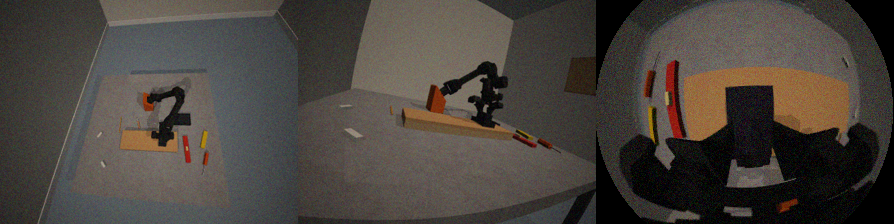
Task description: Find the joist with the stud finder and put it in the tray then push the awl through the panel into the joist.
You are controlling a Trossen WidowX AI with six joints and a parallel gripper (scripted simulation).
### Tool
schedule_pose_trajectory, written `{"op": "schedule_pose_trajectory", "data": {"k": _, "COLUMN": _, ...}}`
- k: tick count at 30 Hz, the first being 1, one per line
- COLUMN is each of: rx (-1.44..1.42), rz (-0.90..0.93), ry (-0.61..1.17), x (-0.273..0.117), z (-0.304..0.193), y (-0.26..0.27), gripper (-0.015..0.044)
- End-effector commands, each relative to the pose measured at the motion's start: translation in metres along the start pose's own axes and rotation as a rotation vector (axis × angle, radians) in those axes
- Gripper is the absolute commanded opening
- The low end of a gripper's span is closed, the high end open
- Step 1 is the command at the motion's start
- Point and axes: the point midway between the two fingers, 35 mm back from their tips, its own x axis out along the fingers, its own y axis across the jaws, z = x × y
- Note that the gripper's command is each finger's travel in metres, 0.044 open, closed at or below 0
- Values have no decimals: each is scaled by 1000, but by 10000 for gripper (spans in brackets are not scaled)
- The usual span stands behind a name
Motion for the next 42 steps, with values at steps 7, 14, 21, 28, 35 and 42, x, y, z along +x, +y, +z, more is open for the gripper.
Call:
{"op": "schedule_pose_trajectory", "data": {"k": 7, "rx": -13, "rz": 16, "ry": 3, "x": 0, "z": 0, "y": 41, "gripper": 0}}
{"op": "schedule_pose_trajectory", "data": {"k": 14, "rx": -13, "rz": 17, "ry": 3, "x": 0, "z": 0, "y": 64, "gripper": 0}}
{"op": "schedule_pose_trajectory", "data": {"k": 21, "rx": -13, "rz": 17, "ry": 3, "x": 0, "z": 0, "y": 73, "gripper": 0}}
{"op": "schedule_pose_trajectory", "data": {"k": 28, "rx": -13, "rz": 17, "ry": 3, "x": 0, "z": 0, "y": 73, "gripper": 0}}
{"op": "schedule_pose_trajectory", "data": {"k": 35, "rx": -4, "rz": 9, "ry": -1, "x": -1, "z": 0, "y": 68, "gripper": 0}}
{"op": "schedule_pose_trajectory", "data": {"k": 42, "rx": -13, "rz": 17, "ry": 3, "x": 0, "z": 0, "y": 58, "gripper": 0}}
